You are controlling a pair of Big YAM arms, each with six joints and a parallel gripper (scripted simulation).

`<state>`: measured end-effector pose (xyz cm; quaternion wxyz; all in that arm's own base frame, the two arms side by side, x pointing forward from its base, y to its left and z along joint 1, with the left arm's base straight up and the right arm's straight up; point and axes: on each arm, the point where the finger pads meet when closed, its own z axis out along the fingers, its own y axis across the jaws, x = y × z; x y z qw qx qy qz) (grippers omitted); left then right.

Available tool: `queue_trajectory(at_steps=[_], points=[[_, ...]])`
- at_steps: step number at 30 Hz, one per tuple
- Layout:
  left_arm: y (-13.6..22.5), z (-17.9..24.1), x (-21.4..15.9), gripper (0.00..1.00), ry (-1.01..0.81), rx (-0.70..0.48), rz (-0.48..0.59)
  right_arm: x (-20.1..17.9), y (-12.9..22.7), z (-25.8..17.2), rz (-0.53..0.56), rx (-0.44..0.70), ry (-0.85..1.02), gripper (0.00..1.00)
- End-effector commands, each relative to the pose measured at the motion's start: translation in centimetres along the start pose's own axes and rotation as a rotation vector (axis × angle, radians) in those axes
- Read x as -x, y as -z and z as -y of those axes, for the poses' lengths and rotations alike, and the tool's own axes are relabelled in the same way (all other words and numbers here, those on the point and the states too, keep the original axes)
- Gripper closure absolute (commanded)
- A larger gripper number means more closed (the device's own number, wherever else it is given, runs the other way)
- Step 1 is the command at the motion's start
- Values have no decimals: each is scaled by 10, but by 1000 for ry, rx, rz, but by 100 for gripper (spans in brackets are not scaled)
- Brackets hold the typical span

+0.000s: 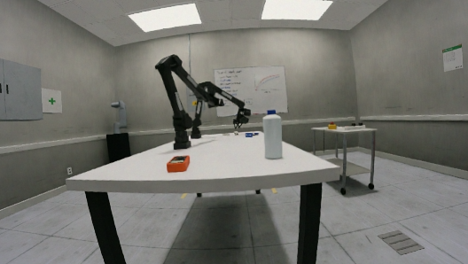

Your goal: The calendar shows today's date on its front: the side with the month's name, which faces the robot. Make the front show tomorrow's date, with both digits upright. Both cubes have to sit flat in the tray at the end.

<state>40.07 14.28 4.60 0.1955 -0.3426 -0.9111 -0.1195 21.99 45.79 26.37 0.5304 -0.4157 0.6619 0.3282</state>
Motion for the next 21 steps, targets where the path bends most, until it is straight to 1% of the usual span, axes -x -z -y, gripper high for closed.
queue_trajectory(at_steps=[1, 3, 9, 17, 18, 20, 21], points=[[19, 13, 20, 46, 303, 23, 111, -18, 3, 22, -38, -77, -37, 0], [19, 13, 20, 46, 303, 23, 111, -18, 3, 22, -38, -77, -37, 0], [26, 29, 41, 46, 532, -56, 226, -35, 4, 36, -60, -134, -49, 0], [37, 51, 63, 46, 775, -186, 334, -51, 9, 47, -64, -178, -57, 0], [39, 53, 65, 46, 806, -205, 346, -52, 10, 48, -63, -181, -57, 0], [39, 53, 65, 46, 806, -205, 346, -52, 10, 48, -63, -181, -57, 0], [40, 55, 67, 46, 841, -220, 353, -45, 9, 47, -48, -178, -57, 0]])
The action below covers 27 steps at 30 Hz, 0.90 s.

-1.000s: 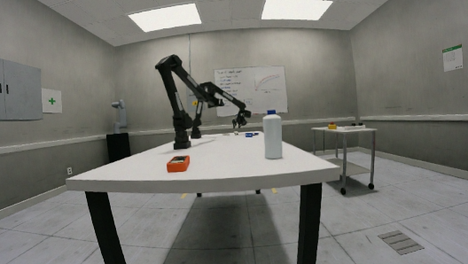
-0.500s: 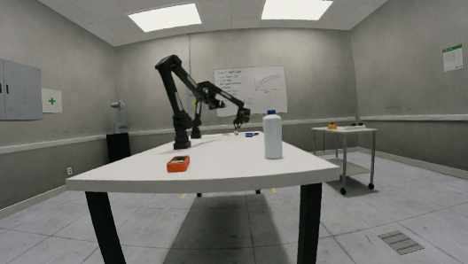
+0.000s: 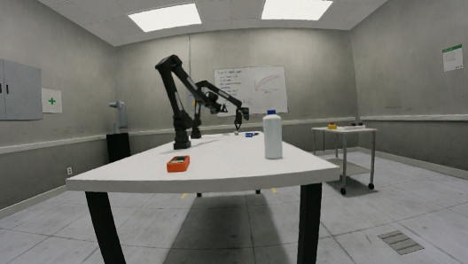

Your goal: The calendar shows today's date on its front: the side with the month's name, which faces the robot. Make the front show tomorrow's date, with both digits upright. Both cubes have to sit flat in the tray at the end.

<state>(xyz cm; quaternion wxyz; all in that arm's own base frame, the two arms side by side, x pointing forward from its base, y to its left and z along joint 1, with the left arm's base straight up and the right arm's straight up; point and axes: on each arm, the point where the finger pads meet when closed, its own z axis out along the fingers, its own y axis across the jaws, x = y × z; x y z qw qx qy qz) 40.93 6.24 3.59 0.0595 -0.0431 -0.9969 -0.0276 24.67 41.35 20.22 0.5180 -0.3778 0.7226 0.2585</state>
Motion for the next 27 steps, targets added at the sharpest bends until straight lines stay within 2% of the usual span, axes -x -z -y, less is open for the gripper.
queue_trajectory(at_steps=[1, 6, 14, 18, 22, 27], points=[[14, 15, 12, 46, 255, -17, 106, 22, -3, 3, 65, -15, -27, 0], [18, 34, 13, 46, 450, -99, 142, 2, 0, 9, 48, -22, -3, 0], [20, 45, 6, 46, 708, -123, 162, -9, 1, 10, 51, -3, 9, 0], [17, 48, 4, 46, 701, -116, 160, -7, 2, 9, 59, 5, 12, 0], [-10, 58, -8, 46, 616, -87, 99, -22, 4, 11, 46, 14, 19, 0], [-22, 60, -8, 46, 635, -84, 90, -22, 5, 11, 61, 23, 24, 0]])
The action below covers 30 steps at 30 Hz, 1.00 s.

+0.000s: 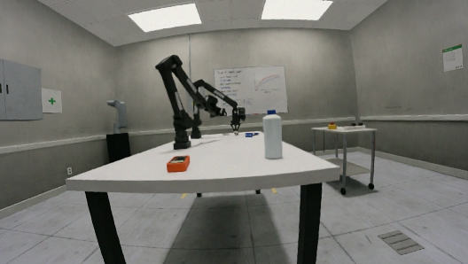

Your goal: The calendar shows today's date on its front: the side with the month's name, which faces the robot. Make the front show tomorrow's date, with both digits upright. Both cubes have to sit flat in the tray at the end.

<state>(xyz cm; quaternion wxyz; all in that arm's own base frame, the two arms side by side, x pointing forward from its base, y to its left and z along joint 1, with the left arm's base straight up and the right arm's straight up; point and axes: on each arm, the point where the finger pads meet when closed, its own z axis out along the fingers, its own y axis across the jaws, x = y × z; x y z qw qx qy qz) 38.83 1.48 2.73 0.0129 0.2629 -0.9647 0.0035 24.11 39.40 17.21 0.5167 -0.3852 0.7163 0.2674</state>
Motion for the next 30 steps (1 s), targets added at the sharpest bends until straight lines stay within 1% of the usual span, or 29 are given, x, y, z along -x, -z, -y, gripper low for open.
queue_trajectory(at_steps=[1, 4, 6, 7, 9, 13, 15, 21, 23, 25, 26, 30], points=[[-19, 12, 1, 46, 18, 5, 18, 24, -6, 4, 71, -1, 18, 0], [-29, 15, 6, 46, 18, 2, 23, 25, -5, 0, 75, 7, 21, 0], [-29, 15, 6, 46, 18, 2, 23, 25, -5, 0, 75, 7, 21, 0], [-23, 13, 8, 48, 18, -2, 30, 29, -3, 0, 84, 7, 20, 0], [-32, 6, 8, 51, 24, 3, 20, 29, -3, 0, 84, 7, 20, 0], [-28, 8, 5, 59, 29, -2, 30, 29, -3, 0, 84, 7, 17, 0], [-22, 12, 13, 63, 29, -12, 47, 29, -3, 0, 84, 7, 17, 0], [-23, 12, 12, 76, 29, -11, 45, 29, -3, 0, 84, 7, 17, 0], [-23, 12, 12, 76, 29, -11, 45, 29, -3, 0, 84, 7, 17, 0], [-23, 12, 12, 80, 29, -10, 44, 29, -3, 0, 84, 7, 17, 0], [-23, 11, 12, 75, 29, -10, 44, 29, -3, 0, 84, 7, 17, 0], [4, 15, 18, 75, 29, -22, 64, 29, -3, 0, 84, 7, 17, 0]])
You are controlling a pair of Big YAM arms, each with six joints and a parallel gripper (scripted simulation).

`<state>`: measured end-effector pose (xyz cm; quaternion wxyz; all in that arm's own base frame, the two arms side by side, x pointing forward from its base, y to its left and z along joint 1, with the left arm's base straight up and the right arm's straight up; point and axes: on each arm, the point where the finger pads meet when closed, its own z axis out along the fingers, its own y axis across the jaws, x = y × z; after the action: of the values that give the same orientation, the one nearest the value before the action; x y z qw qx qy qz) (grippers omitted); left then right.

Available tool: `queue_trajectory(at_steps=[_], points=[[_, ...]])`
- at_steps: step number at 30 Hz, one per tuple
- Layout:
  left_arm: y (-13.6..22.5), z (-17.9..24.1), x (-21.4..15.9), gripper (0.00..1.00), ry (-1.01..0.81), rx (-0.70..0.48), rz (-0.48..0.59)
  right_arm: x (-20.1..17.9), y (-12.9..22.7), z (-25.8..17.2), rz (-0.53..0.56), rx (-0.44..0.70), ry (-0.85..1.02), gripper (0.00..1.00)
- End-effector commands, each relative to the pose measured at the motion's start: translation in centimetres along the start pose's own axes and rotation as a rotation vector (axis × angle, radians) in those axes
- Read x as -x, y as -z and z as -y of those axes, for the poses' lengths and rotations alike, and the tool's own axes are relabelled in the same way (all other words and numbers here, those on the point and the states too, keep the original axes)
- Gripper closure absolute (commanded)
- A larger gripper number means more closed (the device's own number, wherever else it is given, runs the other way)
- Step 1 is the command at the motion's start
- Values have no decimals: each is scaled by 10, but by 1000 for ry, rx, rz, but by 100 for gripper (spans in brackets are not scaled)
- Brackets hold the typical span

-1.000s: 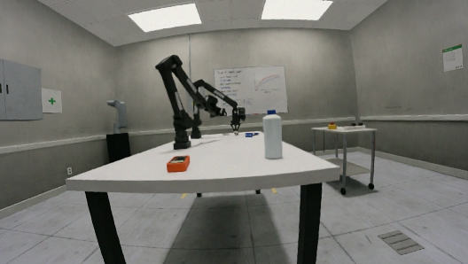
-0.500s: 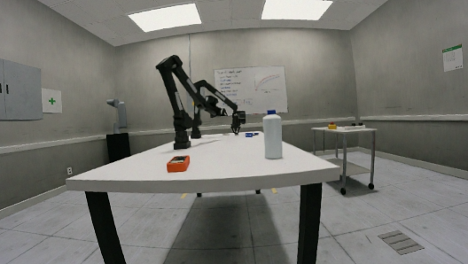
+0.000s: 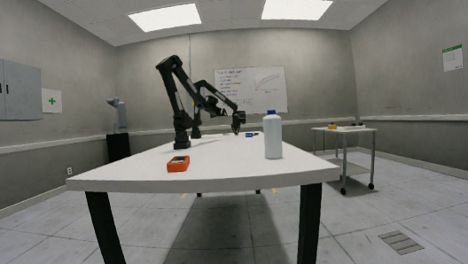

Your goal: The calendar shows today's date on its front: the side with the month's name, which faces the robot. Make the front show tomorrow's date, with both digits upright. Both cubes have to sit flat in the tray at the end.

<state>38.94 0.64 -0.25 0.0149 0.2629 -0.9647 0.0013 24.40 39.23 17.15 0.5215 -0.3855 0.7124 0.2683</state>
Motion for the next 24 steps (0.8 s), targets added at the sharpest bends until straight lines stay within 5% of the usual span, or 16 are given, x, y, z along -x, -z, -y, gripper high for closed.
queue_trajectory(at_steps=[1, 5, 14, 24], points=[[41, 7, 20, 75, 29, -27, 67, 30, -3, -3, 73, 7, 12, 0], [70, -2, 18, 75, 28, -28, 69, 30, -3, -3, 73, 7, 12, 0], [68, -52, -12, 75, -36, -4, 32, 48, -5, -12, 81, 27, 21, 0], [66, -83, -21, 75, -445, 2, 41, 78, -8, -38, 55, 97, 41, 0]])
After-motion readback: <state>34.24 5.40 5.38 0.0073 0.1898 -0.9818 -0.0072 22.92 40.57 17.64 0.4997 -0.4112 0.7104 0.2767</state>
